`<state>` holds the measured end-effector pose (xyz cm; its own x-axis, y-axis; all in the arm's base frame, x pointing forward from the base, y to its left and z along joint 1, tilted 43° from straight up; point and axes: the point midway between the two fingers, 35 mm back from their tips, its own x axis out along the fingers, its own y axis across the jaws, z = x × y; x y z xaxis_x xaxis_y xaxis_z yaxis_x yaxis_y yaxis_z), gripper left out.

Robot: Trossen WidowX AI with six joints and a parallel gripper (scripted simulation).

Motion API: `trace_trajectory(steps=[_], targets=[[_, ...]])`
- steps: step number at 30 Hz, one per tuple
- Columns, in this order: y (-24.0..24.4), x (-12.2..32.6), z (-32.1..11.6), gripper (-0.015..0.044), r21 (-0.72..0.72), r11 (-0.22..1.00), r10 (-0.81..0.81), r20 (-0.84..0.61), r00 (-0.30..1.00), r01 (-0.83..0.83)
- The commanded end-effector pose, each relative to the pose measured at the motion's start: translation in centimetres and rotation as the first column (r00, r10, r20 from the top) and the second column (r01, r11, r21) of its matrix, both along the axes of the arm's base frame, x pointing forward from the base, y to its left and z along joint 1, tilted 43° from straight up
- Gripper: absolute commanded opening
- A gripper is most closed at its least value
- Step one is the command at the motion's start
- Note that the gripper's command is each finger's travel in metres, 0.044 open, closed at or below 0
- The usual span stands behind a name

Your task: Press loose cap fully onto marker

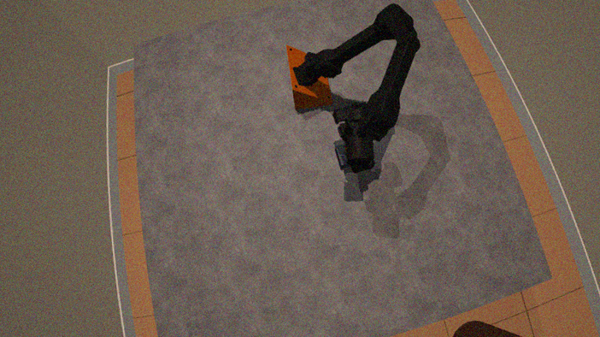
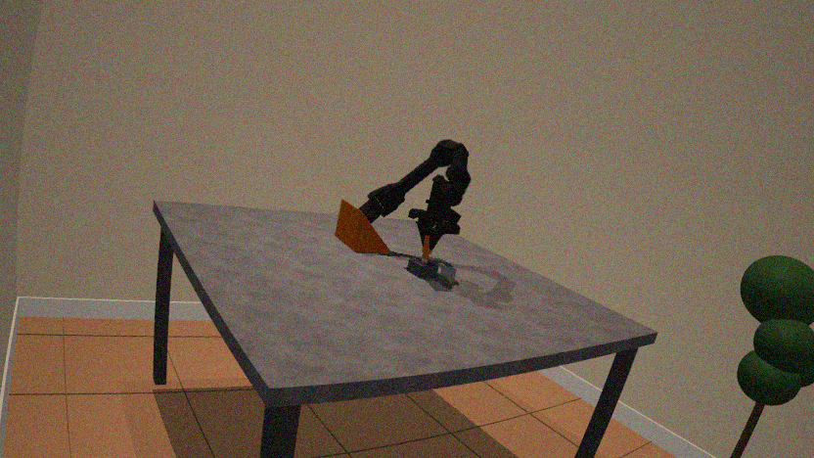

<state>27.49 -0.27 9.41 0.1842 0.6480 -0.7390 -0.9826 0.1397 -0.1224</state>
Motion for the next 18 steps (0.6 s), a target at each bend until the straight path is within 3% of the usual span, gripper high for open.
trace_trajectory(steps=[1, 15, 18], targets=[[0.57, -0.02, -0.56, 0.0, 0.009, 1.0, -0.006, -0.005, 1.0, 0.006], [0.97, 0.04, -0.94, 0.0, 0.01, 1.0, -0.006, -0.005, 1.0, 0.006], [0.88, 0.06, -0.92, 0.0079, 0.003, 1.0, 0.0, -0.002, 1.0, 0.0]])
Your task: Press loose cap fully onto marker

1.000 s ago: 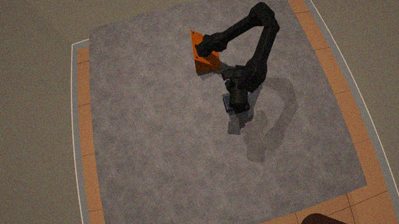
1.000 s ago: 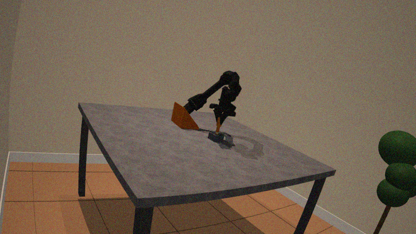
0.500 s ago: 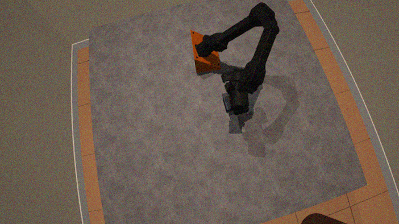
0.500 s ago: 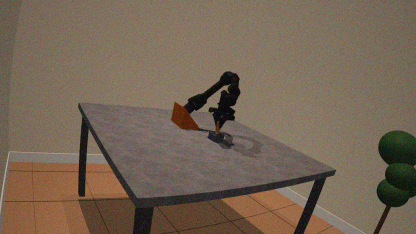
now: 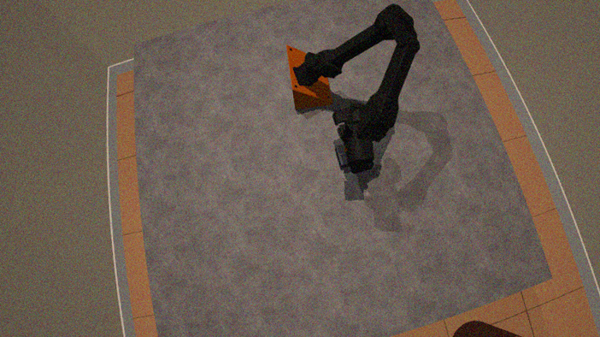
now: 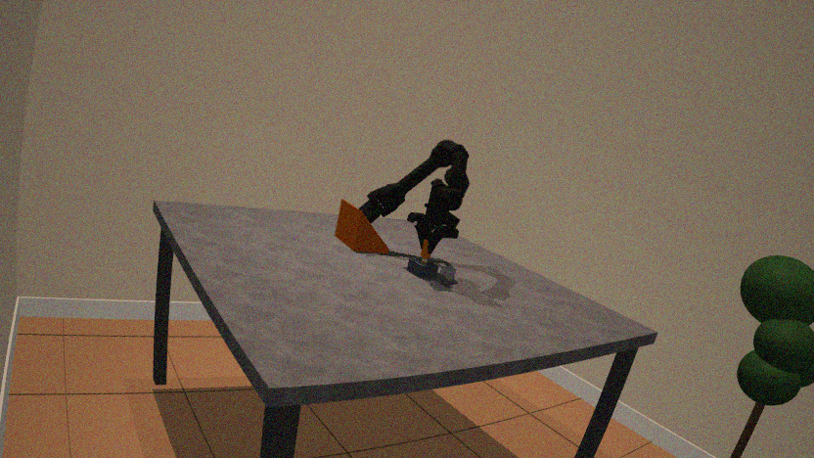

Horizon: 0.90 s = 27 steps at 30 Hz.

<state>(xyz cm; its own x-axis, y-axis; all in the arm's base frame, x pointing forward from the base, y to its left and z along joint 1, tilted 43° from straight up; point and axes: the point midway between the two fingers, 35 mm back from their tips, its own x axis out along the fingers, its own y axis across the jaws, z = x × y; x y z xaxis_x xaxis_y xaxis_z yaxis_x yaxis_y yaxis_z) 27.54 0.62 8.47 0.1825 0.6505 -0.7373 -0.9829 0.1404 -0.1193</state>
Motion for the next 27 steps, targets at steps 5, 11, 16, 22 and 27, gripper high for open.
trace_trajectory(steps=[5, 11, 16, 22, 27], targets=[[0.0, 0.0, 0.0, 0.021, 0.0, 1.0, 0.0, 0.0, 1.0, 0.0], [0.0, 0.0, 0.0, 0.0368, 0.0, 1.0, 0.0, 0.0, 1.0, 0.0], [-0.2, 0.0, 0.2, 0.044, -0.001, 1.0, 0.0, 0.0, 1.0, 0.0], [-4.8, -1.3, 5.3, 0.044, -0.003, 1.0, 0.0, -0.003, 1.0, 0.0], [-4.9, -1.4, 5.4, 0.044, -0.003, 1.0, 0.0, -0.003, 1.0, 0.0]])
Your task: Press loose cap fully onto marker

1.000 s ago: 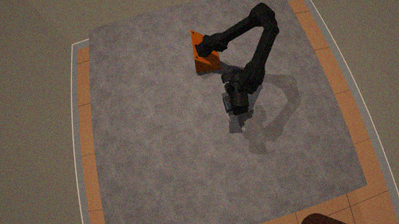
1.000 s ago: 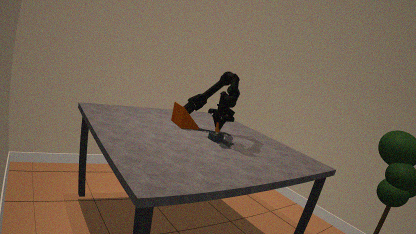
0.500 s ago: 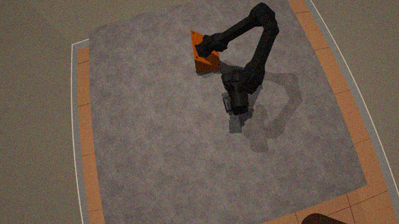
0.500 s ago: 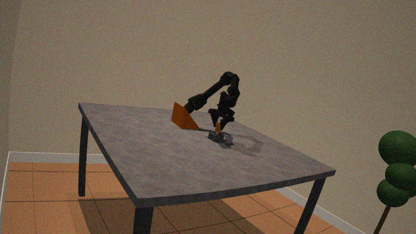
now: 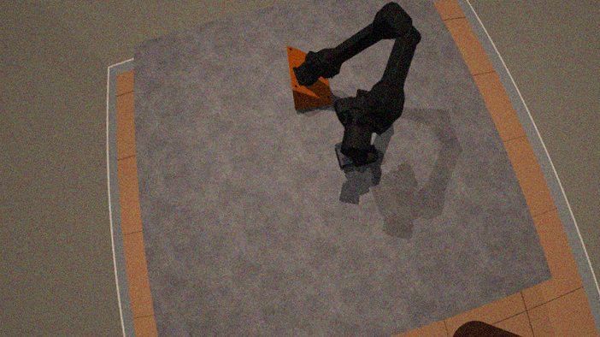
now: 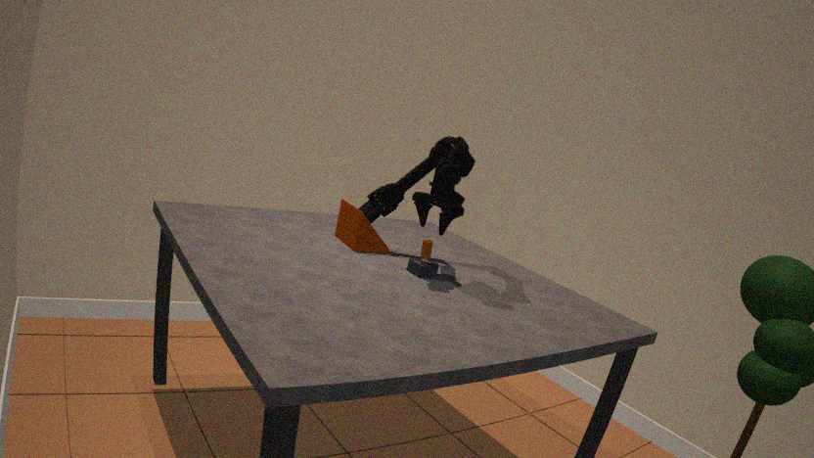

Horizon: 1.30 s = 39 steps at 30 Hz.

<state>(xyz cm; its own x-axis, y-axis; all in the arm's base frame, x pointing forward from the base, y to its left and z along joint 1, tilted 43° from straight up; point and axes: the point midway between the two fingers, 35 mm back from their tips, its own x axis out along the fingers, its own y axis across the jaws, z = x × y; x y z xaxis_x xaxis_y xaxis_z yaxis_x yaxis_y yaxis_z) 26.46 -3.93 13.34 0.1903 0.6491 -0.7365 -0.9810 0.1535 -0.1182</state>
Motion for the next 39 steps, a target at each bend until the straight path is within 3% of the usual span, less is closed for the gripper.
trace_trajectory(steps=[1, 4, 8, 13, 17, 20, 39], targets=[[-0.38, -0.29, 0.57, 0.0414, -0.002, 1.0, 0.002, -0.012, 1.0, -0.002], [-0.33, -0.27, 0.43, 0.0335, 0.027, 0.987, -0.155, -0.155, 0.976, 0.161], [-0.23, -0.24, 0.19, 0.023, 0.018, 0.9, -0.393, -0.4, 0.828, 0.436], [-0.1, -0.18, -0.08, 0.0099, -0.091, 0.697, -0.582, -0.651, 0.487, 0.711], [0.0, -0.14, -0.27, 0.0, -0.242, 0.488, -0.62, -0.773, 0.137, 0.839], [0.04, -0.12, -0.35, 0.0, -0.307, 0.408, -0.607, -0.795, 0.004, 0.86], [0.06, -0.12, -0.37, 0.0, -0.307, 0.408, -0.607, -0.795, 0.004, 0.86]])
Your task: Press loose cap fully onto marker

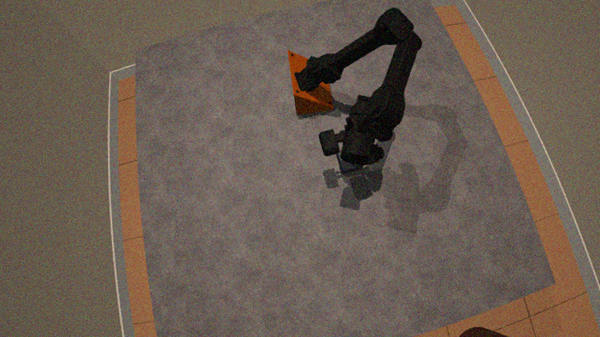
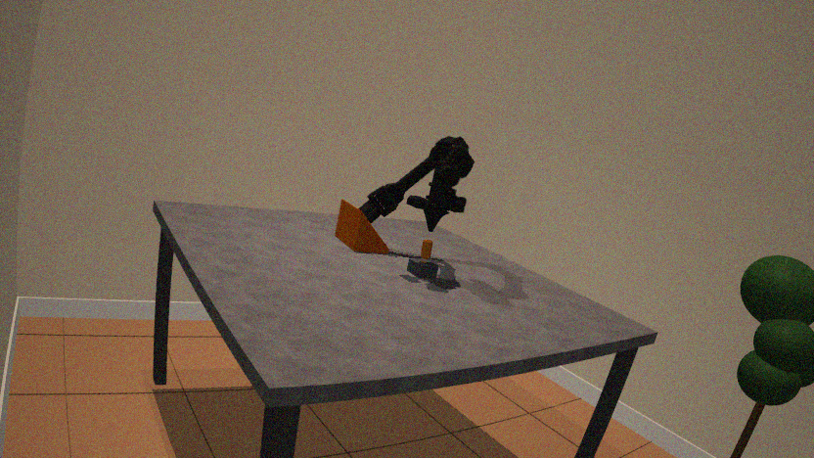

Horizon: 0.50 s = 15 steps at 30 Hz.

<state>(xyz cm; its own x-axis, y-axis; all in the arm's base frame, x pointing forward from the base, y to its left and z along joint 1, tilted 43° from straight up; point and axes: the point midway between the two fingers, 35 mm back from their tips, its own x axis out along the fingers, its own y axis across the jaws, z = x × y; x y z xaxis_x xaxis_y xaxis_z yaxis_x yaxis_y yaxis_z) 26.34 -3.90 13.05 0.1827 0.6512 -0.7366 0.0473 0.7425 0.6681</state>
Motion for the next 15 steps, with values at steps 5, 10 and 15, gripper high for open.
trace_trajectory(steps=[5, 10, 15], targets=[[0.3, 0.1, -0.4, 0.0, 0.005, 1.0, -0.015, -0.013, 1.0, 0.015], [0.8, 0.2, -1.0, 0.0, 0.005, 1.0, -0.015, -0.013, 1.0, 0.015], [1.3, 0.4, -1.5, 0.0, 0.005, 1.0, -0.015, -0.013, 1.0, 0.015]])
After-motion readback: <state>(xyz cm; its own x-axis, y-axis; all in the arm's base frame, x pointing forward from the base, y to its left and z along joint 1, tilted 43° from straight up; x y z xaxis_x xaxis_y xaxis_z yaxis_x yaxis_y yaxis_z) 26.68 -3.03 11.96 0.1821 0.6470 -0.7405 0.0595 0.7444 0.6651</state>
